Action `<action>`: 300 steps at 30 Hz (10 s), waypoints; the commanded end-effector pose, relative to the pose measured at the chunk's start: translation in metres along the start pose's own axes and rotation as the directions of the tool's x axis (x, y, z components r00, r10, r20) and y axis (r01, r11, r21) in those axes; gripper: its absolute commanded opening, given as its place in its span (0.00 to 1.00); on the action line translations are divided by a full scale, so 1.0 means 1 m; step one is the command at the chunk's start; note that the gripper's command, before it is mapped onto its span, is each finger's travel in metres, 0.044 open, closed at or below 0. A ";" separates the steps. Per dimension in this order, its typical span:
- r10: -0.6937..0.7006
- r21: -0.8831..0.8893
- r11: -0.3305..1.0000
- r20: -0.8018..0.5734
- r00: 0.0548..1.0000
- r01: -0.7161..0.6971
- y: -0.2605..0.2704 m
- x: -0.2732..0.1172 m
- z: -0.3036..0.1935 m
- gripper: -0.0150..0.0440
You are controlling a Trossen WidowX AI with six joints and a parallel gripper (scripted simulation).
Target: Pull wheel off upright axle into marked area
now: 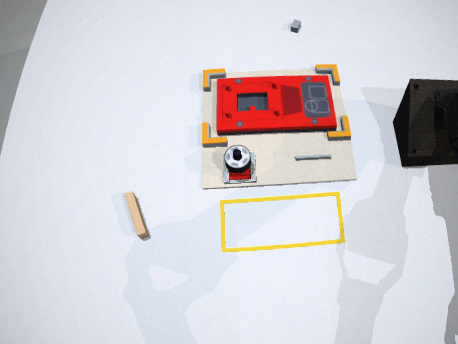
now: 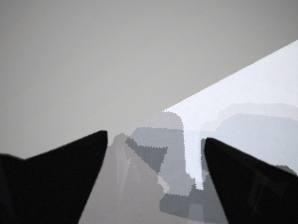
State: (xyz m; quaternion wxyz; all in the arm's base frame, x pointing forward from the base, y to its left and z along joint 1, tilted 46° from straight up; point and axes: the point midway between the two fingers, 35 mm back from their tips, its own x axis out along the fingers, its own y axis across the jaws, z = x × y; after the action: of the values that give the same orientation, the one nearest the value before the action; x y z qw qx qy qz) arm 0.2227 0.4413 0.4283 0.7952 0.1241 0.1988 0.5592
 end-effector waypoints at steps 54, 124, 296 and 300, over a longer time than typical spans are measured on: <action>-0.120 0.485 -0.850 -0.560 0.819 0.207 -0.431 -0.347 -0.263 0.76; -0.116 0.483 -0.849 -0.564 0.817 0.213 -0.437 -0.299 -0.296 0.25; -0.118 0.484 -0.850 -0.563 0.818 0.210 -0.432 -0.322 -0.280 0.25; -0.118 0.484 -0.850 -0.563 0.818 0.210 -0.432 -0.323 -0.279 0.25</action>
State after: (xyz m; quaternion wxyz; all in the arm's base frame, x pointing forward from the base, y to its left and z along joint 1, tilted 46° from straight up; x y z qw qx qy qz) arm 0.3634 -0.0170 0.0556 0.2659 0.6877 0.6217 -0.2643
